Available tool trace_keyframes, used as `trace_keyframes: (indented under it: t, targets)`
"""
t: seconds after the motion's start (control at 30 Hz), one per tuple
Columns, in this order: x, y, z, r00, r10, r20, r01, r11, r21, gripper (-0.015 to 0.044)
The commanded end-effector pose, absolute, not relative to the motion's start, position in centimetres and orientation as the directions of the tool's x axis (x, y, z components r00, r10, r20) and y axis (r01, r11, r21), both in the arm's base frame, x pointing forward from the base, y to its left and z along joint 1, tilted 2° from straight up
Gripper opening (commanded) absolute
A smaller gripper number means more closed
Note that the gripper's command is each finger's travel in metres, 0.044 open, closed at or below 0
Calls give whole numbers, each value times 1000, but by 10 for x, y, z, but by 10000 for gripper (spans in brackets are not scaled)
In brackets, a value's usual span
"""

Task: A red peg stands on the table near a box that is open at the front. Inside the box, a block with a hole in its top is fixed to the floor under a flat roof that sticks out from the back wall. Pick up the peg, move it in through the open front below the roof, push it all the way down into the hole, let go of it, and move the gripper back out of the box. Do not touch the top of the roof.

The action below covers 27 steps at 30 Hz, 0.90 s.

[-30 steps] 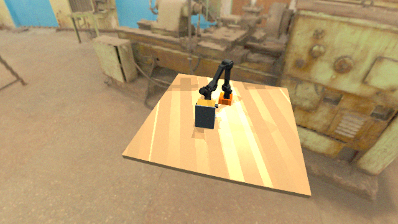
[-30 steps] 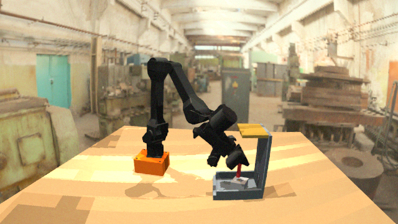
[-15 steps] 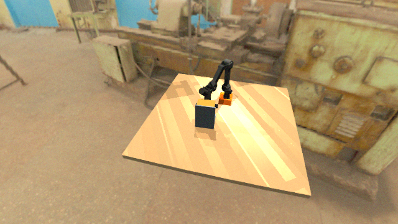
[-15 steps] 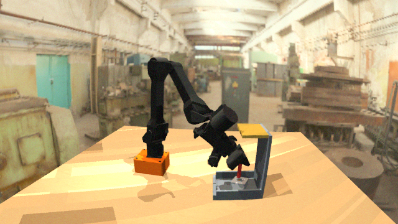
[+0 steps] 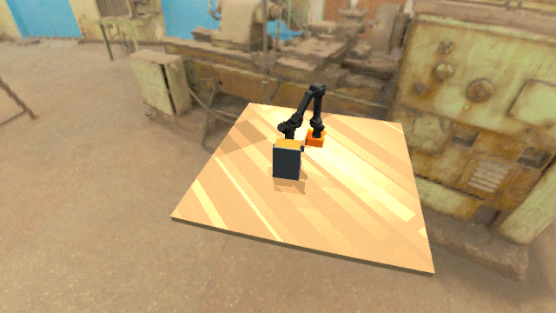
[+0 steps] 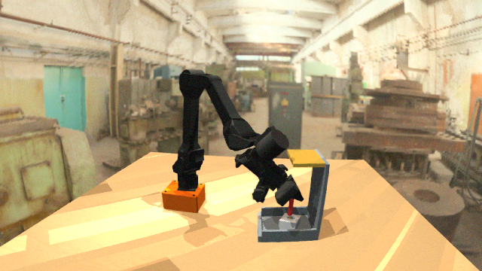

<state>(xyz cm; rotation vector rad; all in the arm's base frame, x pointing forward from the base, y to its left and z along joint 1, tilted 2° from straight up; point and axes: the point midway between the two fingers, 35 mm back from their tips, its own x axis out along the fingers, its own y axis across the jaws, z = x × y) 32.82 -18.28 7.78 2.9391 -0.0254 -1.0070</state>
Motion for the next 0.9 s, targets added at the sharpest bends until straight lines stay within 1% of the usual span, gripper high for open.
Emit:
trace_keyframes:
  t: [0.0, 0.5, 0.87]
  targets:
    - [331, -186, 81, 794, -33, -607, -9, -999, 42, 0]
    - [333, -188, 80, 794, -33, -607, -9, -999, 42, 0]
    - [331, -186, 66, 794, -33, -608, -9, -999, 42, 0]
